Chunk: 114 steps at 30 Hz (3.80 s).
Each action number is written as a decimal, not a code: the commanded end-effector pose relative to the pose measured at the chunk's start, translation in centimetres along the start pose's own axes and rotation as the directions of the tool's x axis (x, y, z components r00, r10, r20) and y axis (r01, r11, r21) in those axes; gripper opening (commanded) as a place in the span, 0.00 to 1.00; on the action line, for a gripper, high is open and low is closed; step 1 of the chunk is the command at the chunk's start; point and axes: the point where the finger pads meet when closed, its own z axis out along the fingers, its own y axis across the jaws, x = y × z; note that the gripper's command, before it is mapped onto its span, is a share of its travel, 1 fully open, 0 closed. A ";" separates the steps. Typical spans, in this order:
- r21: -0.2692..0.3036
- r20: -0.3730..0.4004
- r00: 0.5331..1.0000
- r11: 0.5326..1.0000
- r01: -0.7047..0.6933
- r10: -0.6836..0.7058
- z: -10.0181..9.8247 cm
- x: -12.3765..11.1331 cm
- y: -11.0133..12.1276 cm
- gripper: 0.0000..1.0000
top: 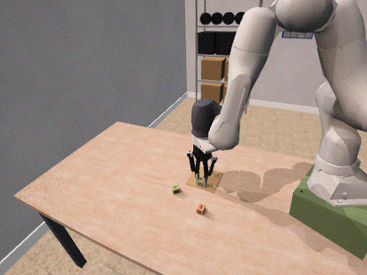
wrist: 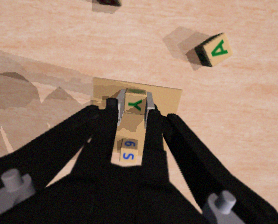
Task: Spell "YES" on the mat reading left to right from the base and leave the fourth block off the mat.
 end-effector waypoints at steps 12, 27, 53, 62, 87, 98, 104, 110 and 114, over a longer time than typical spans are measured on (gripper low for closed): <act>-0.001 0.000 1.000 1.000 0.008 -0.008 0.0 0.0 0.0 0.16; -0.001 0.000 1.000 1.000 0.008 -0.008 0.0 0.0 0.0 0.16; -0.001 0.000 1.000 1.000 0.008 -0.008 0.4 0.0 0.0 0.16; -0.001 0.000 1.000 1.000 0.008 -0.008 0.4 0.0 0.0 0.16; -0.001 0.000 1.000 1.000 0.008 -0.008 0.4 0.0 0.0 0.16; -0.001 0.000 1.000 1.000 0.008 -0.008 0.4 0.0 0.0 0.23; -0.001 0.000 1.000 1.000 0.008 -0.008 0.4 0.0 0.0 0.28; -0.001 0.000 1.000 1.000 0.008 -0.008 0.4 0.0 0.0 0.28; -0.001 0.000 1.000 1.000 0.008 -0.008 0.4 0.0 0.0 0.28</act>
